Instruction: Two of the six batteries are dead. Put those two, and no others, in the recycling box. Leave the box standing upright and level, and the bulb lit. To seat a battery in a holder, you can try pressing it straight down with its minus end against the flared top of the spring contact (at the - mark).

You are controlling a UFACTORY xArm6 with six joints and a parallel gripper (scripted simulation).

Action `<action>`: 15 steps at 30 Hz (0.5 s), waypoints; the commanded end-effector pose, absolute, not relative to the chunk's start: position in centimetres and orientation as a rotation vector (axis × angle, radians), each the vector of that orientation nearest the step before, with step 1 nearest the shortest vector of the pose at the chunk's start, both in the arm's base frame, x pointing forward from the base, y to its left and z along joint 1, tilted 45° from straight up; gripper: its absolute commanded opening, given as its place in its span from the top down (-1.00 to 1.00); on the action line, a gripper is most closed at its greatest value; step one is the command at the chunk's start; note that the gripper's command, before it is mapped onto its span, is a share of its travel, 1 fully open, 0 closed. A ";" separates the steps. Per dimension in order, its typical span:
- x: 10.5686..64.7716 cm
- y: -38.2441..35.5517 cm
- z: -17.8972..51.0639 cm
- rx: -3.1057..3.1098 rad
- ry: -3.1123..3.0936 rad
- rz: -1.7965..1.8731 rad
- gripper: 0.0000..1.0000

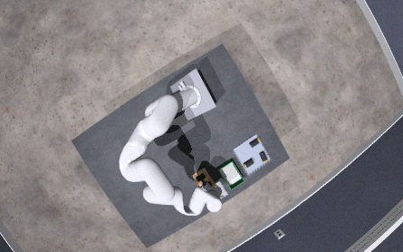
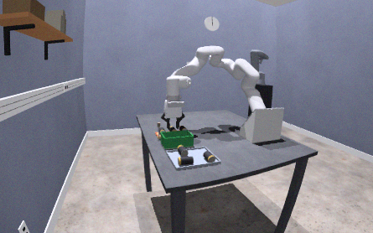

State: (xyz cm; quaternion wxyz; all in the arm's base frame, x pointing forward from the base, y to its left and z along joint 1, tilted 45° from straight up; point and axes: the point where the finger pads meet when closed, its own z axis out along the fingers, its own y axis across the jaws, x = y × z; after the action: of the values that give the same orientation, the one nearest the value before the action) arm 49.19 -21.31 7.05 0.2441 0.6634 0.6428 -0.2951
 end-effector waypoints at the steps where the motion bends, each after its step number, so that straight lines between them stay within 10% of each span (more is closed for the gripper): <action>1: 49.4 -21.5 6.9 1.809 1.754 -0.800 -0.01; 15: 49.3 -22.2 6.2 1.809 1.754 -0.800 -0.01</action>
State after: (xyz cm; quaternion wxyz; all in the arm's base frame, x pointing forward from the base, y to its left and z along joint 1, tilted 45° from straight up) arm 49.16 -22.18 6.18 0.2446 0.6633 0.6429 -0.2947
